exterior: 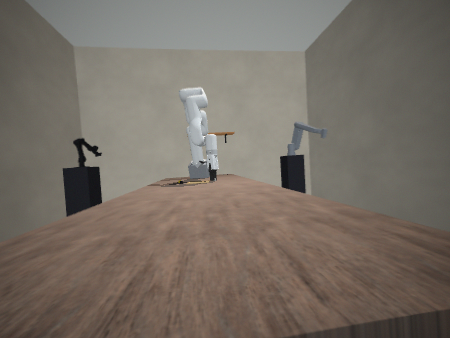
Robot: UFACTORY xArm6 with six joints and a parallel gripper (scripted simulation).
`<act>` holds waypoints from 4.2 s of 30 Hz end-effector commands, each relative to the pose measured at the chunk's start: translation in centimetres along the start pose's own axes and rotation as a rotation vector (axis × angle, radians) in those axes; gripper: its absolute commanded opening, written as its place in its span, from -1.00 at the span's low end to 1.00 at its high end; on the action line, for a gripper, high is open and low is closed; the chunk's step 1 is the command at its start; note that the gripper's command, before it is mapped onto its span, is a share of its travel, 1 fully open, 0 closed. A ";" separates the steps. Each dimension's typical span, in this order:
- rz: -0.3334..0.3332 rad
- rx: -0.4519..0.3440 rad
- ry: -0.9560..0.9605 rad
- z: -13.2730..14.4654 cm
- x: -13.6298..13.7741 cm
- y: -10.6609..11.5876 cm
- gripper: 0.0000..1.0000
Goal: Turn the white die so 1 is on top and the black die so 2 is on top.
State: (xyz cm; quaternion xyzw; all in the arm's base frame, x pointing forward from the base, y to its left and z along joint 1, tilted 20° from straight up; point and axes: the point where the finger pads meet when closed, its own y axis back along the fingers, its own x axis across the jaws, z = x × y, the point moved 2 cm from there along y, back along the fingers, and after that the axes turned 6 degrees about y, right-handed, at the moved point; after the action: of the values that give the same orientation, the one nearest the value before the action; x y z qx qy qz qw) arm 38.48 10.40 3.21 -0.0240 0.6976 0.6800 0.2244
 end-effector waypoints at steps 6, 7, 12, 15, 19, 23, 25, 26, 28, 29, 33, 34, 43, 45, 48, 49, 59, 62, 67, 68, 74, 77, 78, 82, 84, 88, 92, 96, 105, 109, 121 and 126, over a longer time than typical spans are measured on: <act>-0.004 -0.002 0.000 0.1 -0.1 0.0 -0.38; -0.004 -0.002 0.000 0.1 -0.1 0.0 -0.38; -0.004 -0.002 0.000 0.1 -0.1 0.0 -0.38; -0.004 -0.002 0.000 0.1 -0.1 0.0 -0.38; -0.004 -0.002 0.000 0.1 -0.1 0.0 -0.38; -0.004 -0.002 0.000 0.1 -0.1 0.0 -0.38; -0.004 -0.002 0.000 0.1 -0.1 0.0 -0.38; -0.004 -0.002 0.000 0.1 -0.1 0.0 -0.38; -0.004 -0.002 0.000 0.1 -0.1 0.0 -0.38; -0.004 -0.002 0.000 0.1 -0.1 0.0 -0.38; -0.004 -0.002 0.000 0.1 -0.1 0.0 -0.38; -0.004 -0.002 0.000 0.1 -0.1 0.0 -0.38; -0.004 -0.002 0.000 0.1 -0.1 0.0 -0.78; -0.004 -0.002 0.000 0.1 -0.1 0.0 -0.78; -0.004 -0.002 0.000 0.1 -0.1 0.0 -0.78; -0.004 -0.002 0.000 0.1 -0.1 0.0 -0.78; -0.004 -0.002 0.000 0.1 -0.1 0.0 -0.78; -0.004 -0.002 0.000 0.1 -0.1 0.0 -0.78; -0.004 -0.002 0.000 0.1 -0.1 0.0 -0.78; -0.004 -0.002 0.000 0.1 -0.1 0.0 -0.78; -0.004 -0.002 0.000 0.1 -0.1 0.1 -0.78; -0.004 -0.002 0.000 0.1 -0.1 0.5 -0.78; -0.004 -0.002 0.000 0.1 -0.1 0.7 -0.78; -0.004 -0.002 0.000 0.1 -0.1 1.9 -0.78; -0.004 -0.002 0.000 0.1 -0.1 2.6 -0.78; -0.004 -0.002 0.000 0.1 -0.1 4.5 -0.78; -0.004 -0.002 0.000 0.1 -0.1 5.5 -0.78; -0.004 -0.002 0.000 0.0 -0.1 7.6 -0.78; -0.004 -0.002 0.000 0.0 -0.1 10.0 -0.78; -0.004 -0.002 0.000 0.0 -0.1 10.0 -0.78; -0.004 -0.002 0.035 0.1 -0.1 10.0 -0.78; -0.004 -0.002 0.095 0.2 -0.2 10.0 -0.78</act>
State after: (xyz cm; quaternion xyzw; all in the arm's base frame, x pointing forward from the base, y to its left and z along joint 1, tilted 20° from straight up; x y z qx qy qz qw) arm 35.16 11.19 12.51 -0.0399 0.7027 0.6788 0.2095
